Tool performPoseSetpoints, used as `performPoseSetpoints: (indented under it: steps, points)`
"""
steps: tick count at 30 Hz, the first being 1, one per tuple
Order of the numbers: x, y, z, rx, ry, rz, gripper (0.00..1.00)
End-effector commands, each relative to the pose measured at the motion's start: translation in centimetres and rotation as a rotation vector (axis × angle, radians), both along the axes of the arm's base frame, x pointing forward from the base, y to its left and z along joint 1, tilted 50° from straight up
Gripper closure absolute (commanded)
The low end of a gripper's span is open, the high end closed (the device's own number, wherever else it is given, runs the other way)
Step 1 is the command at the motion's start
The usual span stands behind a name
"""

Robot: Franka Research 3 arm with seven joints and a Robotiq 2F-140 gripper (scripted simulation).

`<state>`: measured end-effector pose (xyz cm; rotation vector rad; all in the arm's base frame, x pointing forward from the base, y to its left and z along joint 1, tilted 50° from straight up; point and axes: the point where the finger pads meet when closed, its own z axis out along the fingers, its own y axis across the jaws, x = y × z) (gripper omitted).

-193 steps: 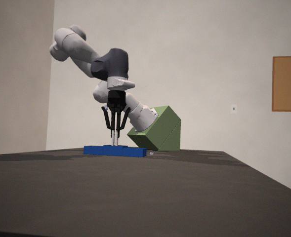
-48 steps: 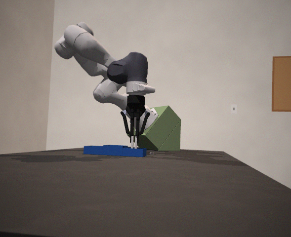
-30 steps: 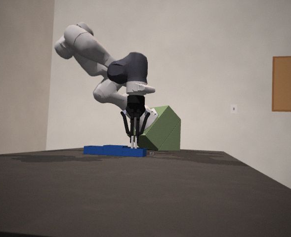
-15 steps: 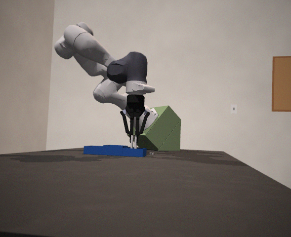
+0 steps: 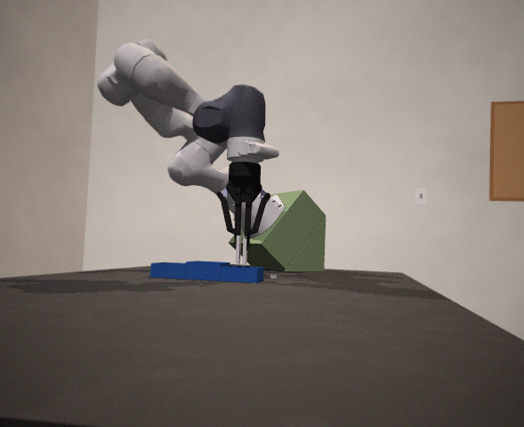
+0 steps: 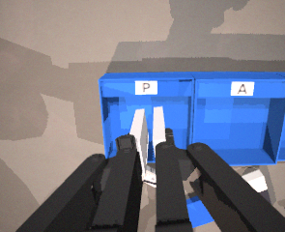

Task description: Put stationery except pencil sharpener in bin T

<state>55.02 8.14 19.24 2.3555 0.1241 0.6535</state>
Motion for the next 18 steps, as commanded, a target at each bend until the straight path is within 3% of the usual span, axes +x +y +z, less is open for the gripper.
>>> performPoseSetpoints:
  steps: [1,9,18]
  points:
    - [-0.4,0.1,0.1,-0.009,0.009,0.000,0.95]
    - [-1.7,1.7,1.8,-0.009,0.009,0.000,0.95]
    - [-1.7,1.7,1.9,-0.009,0.009,0.000,0.95]
